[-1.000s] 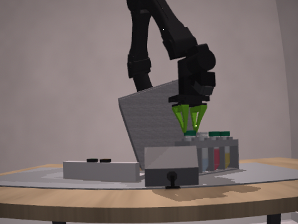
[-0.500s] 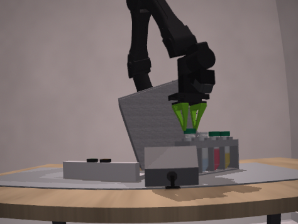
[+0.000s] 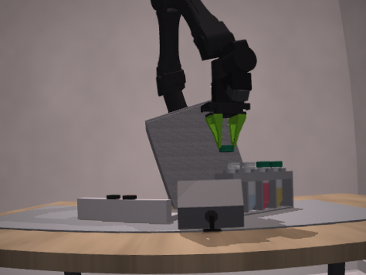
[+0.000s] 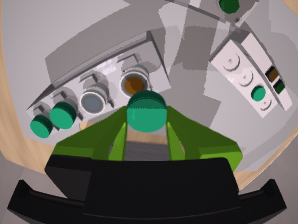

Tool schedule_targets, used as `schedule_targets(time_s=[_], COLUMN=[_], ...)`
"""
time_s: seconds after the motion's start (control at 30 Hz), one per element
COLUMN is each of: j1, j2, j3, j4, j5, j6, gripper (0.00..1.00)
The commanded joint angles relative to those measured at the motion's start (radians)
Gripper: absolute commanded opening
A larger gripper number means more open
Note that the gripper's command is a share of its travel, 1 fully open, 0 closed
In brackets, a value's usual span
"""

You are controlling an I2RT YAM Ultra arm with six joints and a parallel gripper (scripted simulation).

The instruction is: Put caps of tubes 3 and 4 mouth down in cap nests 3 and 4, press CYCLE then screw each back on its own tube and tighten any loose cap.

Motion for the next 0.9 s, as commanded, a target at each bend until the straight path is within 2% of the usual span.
schedule_targets(time_s=[0.0, 0.2, 0.3, 0.57, 0.8, 0.87], j1=[-0.066, -0.160, -0.184, -0.384, -0.564, -0.564], j2=[-0.069, -0.128, -0.142, -0.240, -0.298, -0.298], j3=[-0.043, -0.102, -0.114, -0.174, -0.172, -0.172], j4=[0.019, 0.048, 0.054, 0.079, 0.074, 0.074], j5=[0.008, 0.013, 0.013, 0.012, 0.000, 0.000], j6=[0.204, 0.428, 0.403, 0.193, 0.006, 0.006], gripper=[0.00, 0.00, 0.00, 0.00, 0.00, 0.00])
